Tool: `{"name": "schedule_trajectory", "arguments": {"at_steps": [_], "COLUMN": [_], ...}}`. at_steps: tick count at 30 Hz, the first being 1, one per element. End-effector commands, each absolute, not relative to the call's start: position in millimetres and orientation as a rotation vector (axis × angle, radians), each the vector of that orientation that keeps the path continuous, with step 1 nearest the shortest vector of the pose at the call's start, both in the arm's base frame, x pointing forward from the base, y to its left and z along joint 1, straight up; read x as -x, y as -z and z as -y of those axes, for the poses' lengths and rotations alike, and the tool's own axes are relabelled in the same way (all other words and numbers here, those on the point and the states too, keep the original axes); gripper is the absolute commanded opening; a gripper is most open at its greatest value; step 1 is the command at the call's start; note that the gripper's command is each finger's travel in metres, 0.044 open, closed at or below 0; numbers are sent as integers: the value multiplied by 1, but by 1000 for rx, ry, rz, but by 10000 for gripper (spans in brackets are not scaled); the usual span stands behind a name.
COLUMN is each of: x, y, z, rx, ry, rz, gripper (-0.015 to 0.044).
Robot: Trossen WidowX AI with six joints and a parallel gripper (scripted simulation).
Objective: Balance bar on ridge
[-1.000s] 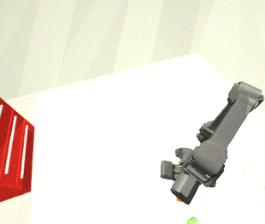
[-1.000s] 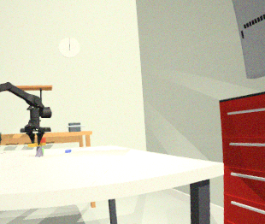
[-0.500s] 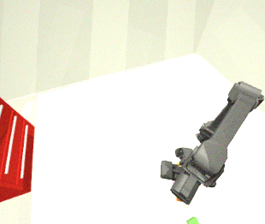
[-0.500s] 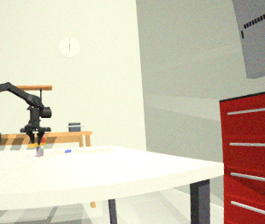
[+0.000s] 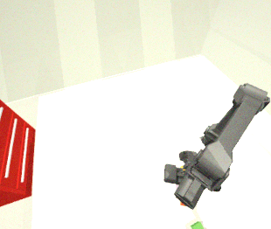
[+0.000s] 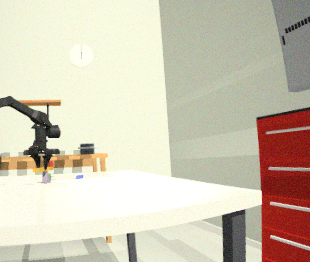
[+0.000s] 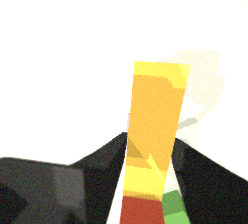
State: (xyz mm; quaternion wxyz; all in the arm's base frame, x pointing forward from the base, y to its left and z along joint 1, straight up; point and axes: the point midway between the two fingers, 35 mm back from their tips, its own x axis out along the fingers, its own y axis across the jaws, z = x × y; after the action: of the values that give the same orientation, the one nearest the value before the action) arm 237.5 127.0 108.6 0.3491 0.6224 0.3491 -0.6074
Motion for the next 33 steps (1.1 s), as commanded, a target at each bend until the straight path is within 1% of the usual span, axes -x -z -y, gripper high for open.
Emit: {"name": "schedule_trajectory", "arguments": {"at_steps": [1,12,13,24,33], "x": [-238,-238,-238,-238,-238], "y": [-109,-109,-109,-109,-109], "z": [-127,-127,-127,-127,-127], "rx": [-1613,-1613,-1613,-1613,-1613], "ry": [1574,1574,1574,1574,1574], "rz": [-905,-905,-905,-905,-905], "gripper": [171,173,185,185,421]}}
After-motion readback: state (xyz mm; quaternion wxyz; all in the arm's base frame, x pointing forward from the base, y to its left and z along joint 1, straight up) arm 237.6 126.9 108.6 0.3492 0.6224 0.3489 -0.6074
